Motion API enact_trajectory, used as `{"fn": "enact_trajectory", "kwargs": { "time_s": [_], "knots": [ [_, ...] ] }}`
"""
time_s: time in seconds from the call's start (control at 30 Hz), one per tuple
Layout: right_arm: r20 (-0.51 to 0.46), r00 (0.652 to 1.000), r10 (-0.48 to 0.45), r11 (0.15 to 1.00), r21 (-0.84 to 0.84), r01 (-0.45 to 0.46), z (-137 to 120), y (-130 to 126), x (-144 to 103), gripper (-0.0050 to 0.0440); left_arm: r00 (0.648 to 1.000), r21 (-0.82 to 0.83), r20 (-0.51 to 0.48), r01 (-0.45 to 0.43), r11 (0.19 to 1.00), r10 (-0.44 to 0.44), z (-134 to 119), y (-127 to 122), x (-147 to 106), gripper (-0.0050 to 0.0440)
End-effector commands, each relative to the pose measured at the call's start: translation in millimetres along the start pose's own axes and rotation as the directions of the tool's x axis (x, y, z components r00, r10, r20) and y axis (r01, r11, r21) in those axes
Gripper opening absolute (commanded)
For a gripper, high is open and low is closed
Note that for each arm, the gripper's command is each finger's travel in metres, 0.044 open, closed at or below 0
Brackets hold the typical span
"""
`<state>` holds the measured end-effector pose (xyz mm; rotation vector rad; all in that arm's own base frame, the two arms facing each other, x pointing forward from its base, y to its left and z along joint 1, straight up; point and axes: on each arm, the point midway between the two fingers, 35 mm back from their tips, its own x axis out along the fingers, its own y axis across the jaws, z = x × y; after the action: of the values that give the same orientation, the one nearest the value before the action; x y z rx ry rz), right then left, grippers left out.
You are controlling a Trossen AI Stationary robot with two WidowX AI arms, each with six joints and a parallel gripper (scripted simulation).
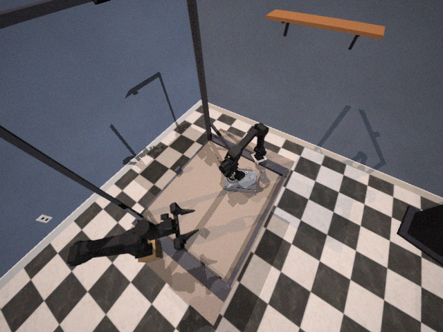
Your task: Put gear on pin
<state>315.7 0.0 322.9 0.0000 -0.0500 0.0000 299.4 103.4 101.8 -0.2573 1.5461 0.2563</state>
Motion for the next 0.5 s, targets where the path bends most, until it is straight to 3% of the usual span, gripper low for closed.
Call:
{"fn": "enact_trajectory", "kwargs": {
  "time_s": [0.0, 0.43, 0.47],
  "knots": [
    [0.02, 1.0, 0.0, 1.0, 0.0, 0.0, 8.1, 0.0, -1.1, 0.04, 0.999, -0.003, 0.034, -0.002, 1.0, 0.002, 2.8, 0.1, -9.2, 0.0],
    [0.02, 1.0, 0.0, 1.0, 0.0, 0.0, 8.1, 0.0, -1.1, 0.04, 1.0, -0.006, 0.03, -0.003, 1.0, 0.003, 2.4, 0.6, 0.6, 0.0],
    [0.02, 1.0, 0.0, 1.0, 0.0, 0.0, 8.1, 0.0, -1.1, 0.04, 1.0, -0.007, 0.03, -0.003, 1.0, 0.003, 2.4, 0.7, 0.6, 0.037]
  ]
}}
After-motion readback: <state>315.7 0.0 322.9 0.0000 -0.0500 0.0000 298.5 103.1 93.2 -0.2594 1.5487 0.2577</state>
